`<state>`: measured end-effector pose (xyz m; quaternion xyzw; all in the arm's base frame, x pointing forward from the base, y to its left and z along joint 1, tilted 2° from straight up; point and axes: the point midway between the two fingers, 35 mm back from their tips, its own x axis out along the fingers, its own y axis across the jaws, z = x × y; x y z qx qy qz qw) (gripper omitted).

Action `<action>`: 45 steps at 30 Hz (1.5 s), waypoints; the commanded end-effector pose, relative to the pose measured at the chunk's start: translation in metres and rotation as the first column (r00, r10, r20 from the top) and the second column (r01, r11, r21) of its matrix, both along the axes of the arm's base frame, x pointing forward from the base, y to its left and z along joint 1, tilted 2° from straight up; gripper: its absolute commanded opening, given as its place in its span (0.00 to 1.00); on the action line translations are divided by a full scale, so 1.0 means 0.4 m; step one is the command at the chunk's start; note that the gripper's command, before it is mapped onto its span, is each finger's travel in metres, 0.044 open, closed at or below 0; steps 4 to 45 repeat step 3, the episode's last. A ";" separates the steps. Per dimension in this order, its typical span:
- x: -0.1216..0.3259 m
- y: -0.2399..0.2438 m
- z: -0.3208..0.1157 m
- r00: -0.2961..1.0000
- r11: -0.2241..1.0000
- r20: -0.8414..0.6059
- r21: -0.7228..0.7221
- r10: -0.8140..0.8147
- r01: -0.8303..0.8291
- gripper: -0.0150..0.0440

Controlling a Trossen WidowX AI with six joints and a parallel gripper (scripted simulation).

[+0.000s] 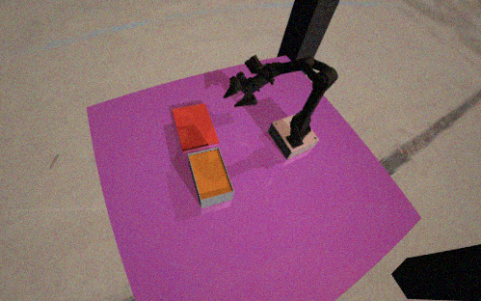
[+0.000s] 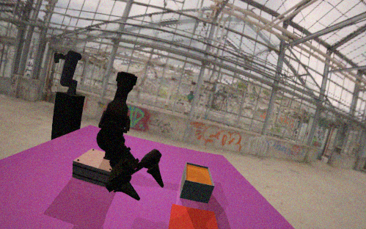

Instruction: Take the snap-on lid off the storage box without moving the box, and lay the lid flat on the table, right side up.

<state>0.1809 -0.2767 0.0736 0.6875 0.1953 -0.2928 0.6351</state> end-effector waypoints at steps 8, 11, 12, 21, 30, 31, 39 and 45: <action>0.001 0.000 0.003 1.000 1.000 0.006 -0.005 0.005 -0.005 1.00; 0.001 0.000 0.003 1.000 1.000 0.006 -0.005 0.005 -0.005 1.00; 0.001 0.000 0.003 1.000 1.000 0.006 -0.005 0.005 -0.005 1.00; 0.001 0.000 0.003 1.000 1.000 0.006 -0.005 0.005 -0.005 1.00; 0.001 0.000 0.003 1.000 1.000 0.006 -0.005 0.005 -0.005 1.00; 0.001 0.000 0.003 1.000 1.000 0.006 -0.005 0.005 -0.005 1.00; 0.001 0.000 0.003 1.000 1.000 0.006 -0.005 0.005 -0.005 1.00; 0.001 0.000 0.003 1.000 1.000 0.006 -0.005 0.005 -0.005 1.00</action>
